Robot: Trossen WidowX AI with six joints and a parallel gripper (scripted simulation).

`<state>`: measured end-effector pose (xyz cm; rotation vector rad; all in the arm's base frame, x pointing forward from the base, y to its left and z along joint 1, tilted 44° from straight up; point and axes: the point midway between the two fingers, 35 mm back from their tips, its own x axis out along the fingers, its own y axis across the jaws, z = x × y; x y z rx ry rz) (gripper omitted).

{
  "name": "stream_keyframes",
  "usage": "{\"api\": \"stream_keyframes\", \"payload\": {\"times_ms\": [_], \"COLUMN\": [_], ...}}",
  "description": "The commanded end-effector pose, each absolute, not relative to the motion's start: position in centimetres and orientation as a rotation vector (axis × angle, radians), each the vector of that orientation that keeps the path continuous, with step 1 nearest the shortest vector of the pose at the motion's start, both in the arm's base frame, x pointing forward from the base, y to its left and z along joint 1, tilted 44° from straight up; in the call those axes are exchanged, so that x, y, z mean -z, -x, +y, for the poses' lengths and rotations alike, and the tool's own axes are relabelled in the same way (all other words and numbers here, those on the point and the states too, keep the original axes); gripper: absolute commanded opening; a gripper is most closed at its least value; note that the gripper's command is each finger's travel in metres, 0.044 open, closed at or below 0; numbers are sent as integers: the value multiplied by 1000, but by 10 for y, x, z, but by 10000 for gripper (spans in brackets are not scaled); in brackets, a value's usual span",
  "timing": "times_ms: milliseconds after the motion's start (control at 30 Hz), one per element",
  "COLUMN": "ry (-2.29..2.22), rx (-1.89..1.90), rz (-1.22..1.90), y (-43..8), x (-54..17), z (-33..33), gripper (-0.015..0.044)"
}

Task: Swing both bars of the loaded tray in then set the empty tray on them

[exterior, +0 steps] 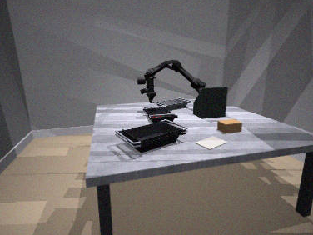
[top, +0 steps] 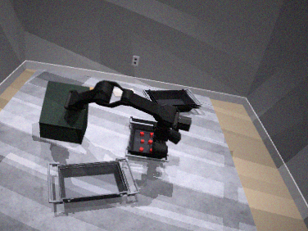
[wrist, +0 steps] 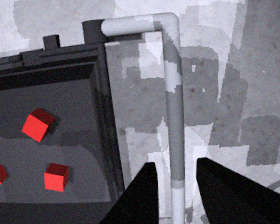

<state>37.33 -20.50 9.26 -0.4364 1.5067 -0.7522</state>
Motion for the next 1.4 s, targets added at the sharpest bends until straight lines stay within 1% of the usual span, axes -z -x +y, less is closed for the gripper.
{"api": "stream_keyframes", "payload": {"times_ms": [0,400,600,1000,1367], "ry": [464,465,466,464,463], "rx": [742,743,744,742,741], "rz": [1510,1510,1510,1510,1510], "y": [-370,-365,-364,-370,-373], "x": [-95,-56,-53,-60,-51], "z": [-211,-249,-252,-216,-201], "gripper": [87,87,87,87,87]}}
